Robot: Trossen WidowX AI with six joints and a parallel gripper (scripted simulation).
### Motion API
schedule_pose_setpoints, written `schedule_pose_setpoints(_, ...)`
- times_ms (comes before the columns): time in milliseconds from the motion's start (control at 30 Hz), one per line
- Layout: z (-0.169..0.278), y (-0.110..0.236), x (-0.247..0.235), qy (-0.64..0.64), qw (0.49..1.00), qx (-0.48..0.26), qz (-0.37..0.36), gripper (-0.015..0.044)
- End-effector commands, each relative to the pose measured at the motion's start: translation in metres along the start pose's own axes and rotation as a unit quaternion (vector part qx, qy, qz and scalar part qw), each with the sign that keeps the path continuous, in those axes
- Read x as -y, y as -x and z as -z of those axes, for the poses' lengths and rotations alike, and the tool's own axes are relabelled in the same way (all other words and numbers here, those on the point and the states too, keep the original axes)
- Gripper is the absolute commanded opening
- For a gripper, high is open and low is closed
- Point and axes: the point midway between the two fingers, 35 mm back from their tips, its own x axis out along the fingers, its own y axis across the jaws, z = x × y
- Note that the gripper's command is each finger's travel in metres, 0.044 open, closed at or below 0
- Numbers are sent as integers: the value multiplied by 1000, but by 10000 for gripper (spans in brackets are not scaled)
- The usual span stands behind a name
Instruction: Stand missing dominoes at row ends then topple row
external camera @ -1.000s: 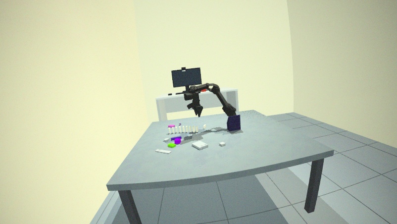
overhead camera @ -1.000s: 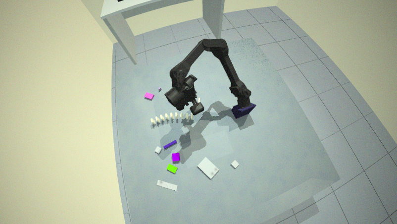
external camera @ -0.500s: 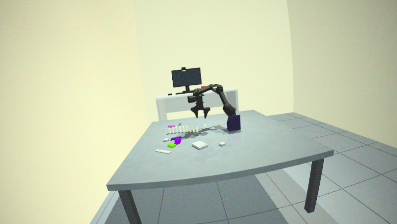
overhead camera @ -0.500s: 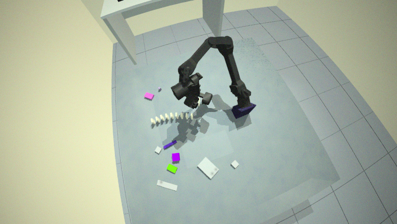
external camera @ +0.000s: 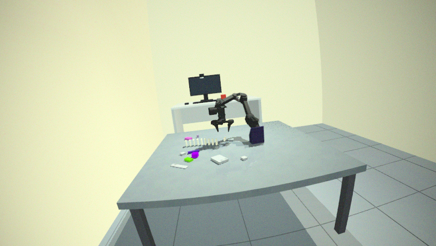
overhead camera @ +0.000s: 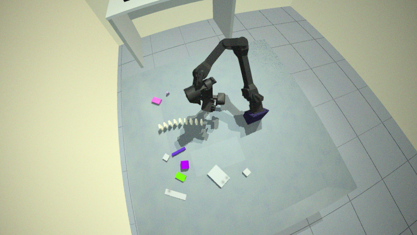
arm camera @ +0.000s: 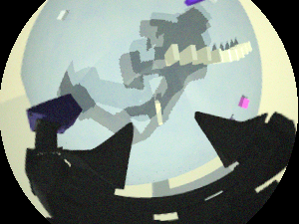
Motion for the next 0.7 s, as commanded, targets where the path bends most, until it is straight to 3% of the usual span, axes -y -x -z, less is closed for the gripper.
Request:
schedule_pose_setpoints(0,1,-22,-1,5,1000,-3,-4,440)
schedule_pose_setpoints(200,2,-61,-1,5,1000,-6,-2,440)
schedule_pose_setpoints(667,2,-76,-1,4,1000,-6,-2,440)
